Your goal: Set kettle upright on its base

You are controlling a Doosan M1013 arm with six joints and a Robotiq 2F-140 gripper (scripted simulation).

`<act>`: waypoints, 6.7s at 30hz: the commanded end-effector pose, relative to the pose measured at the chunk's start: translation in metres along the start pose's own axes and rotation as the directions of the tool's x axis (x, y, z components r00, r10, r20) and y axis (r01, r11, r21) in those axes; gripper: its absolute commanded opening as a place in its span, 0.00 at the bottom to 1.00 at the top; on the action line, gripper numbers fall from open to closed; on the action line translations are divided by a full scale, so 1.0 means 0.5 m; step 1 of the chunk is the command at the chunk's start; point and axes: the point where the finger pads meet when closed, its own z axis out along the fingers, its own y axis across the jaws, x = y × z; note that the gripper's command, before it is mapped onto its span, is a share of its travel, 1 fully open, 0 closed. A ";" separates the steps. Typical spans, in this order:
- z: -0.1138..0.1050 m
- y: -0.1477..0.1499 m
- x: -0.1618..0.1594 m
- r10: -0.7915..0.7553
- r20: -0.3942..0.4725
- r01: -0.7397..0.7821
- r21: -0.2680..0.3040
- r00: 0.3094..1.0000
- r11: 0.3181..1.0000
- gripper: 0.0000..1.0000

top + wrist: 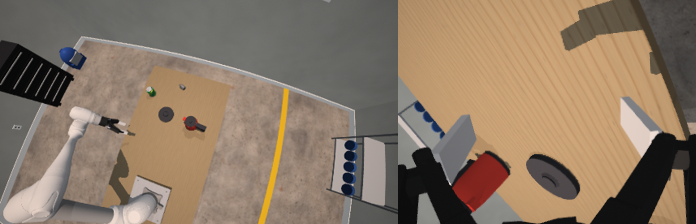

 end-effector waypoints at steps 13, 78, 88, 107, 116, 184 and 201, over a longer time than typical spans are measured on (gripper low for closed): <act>0.002 -0.016 -0.023 0.070 -0.021 -0.070 -0.010 0.997 0.997 0.52; 0.136 -0.729 -0.552 0.554 -0.105 -0.508 0.565 -0.826 -0.650 0.52; 0.145 -0.794 -0.573 0.407 -0.029 -0.343 0.597 -0.913 -0.726 0.52; 0.149 -0.826 -0.582 0.334 0.009 -0.260 0.607 -0.943 -0.751 0.52; 0.150 -0.826 -0.582 0.336 0.007 -0.263 0.607 -0.942 -0.750 0.52; 0.188 -0.830 -0.625 0.704 -0.336 -0.749 0.510 -0.626 -0.423 0.52; 0.213 -0.833 -0.651 0.807 -0.494 -0.920 0.363 -0.323 -0.146 0.52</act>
